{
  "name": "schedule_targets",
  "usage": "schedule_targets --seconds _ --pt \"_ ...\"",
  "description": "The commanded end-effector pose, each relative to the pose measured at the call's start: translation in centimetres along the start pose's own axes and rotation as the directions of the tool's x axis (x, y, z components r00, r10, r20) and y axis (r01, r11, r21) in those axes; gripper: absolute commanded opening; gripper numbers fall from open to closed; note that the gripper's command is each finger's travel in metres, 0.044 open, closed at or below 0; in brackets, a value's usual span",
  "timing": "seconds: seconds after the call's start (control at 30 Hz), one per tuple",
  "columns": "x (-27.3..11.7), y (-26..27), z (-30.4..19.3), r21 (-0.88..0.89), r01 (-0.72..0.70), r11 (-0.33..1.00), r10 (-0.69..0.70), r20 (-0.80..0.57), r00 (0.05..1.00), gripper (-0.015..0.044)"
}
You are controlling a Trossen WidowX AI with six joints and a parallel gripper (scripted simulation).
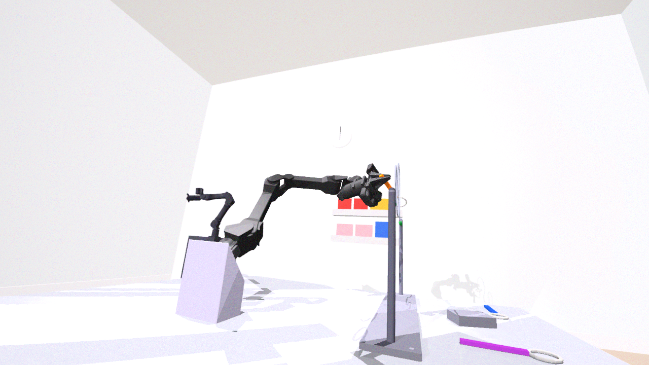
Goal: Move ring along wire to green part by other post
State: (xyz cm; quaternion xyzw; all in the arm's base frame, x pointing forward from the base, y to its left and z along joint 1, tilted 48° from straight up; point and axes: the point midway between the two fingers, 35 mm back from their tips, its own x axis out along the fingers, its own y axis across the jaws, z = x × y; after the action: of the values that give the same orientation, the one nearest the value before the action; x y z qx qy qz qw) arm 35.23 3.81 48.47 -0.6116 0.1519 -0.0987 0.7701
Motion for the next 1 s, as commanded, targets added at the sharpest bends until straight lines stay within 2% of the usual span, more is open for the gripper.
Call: schedule_targets --seconds 0.0,0.97 --pt "-0.06 -0.31 -0.04 0.013 0.003 1.000 -0.003 0.002 1.000 -0.0150" --pt "-0.06 0.05 0.03 0.201 -0.100 0.974 0.098 0.019 0.995 -0.0150"
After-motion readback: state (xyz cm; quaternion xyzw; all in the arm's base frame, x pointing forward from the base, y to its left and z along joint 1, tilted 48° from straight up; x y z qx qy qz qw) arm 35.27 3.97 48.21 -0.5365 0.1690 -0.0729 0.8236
